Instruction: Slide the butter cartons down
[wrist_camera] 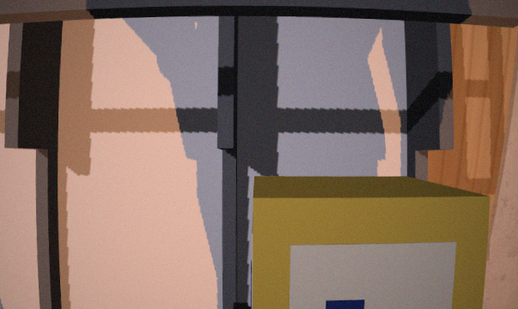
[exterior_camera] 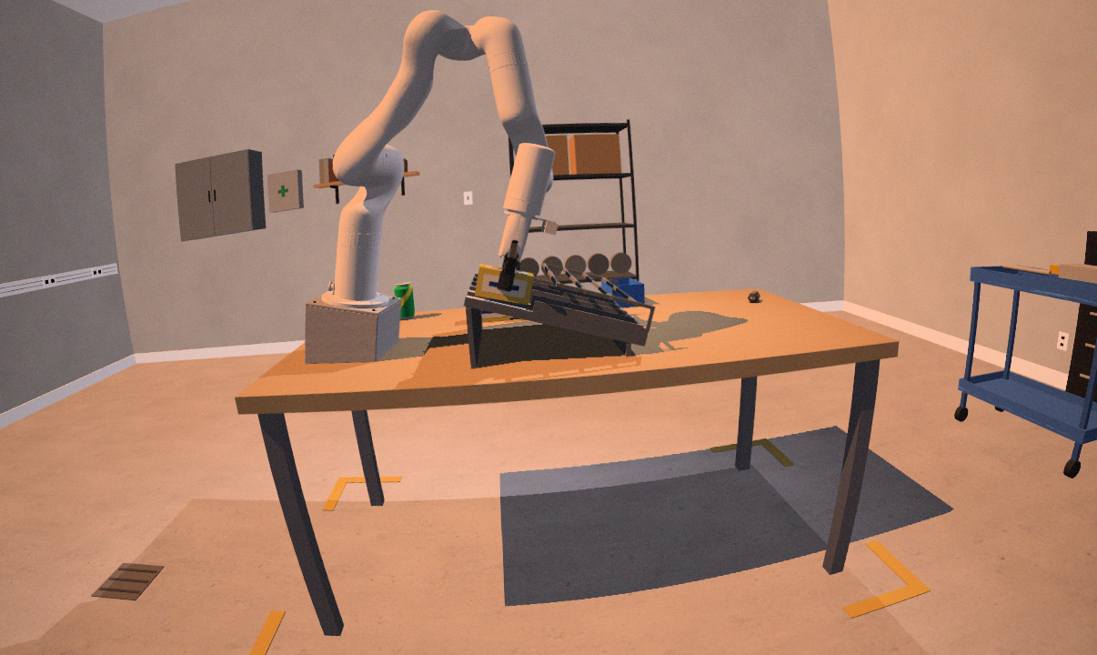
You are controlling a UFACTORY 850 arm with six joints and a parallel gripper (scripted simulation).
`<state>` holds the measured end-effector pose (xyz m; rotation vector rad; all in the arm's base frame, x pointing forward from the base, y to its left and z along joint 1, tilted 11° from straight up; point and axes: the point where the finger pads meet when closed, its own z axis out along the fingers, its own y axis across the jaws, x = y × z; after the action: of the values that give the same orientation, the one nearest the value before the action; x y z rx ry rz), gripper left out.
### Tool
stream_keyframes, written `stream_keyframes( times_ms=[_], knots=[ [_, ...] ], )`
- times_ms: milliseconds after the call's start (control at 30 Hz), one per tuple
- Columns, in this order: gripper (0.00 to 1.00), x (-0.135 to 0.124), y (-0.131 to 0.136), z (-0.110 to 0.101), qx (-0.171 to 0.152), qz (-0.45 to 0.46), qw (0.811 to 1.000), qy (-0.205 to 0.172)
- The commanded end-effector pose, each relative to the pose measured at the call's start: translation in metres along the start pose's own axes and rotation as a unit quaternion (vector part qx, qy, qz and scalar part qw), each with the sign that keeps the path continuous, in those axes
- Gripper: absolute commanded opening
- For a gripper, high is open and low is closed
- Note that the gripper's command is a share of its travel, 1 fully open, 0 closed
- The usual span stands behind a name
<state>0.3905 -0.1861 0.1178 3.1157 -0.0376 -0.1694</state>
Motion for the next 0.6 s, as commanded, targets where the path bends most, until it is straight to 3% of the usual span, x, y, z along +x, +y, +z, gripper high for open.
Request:
stream_keyframes(
  times_ms=[0, 567],
  knots=[
    [0.0, -0.0001, 0.0004, 0.0021, 0.0, 0.0, 1.0, 0.001],
    [0.0, 0.0002, 0.0005, 0.0039, 0.0, 0.0, 1.0, 0.001]
  ],
)
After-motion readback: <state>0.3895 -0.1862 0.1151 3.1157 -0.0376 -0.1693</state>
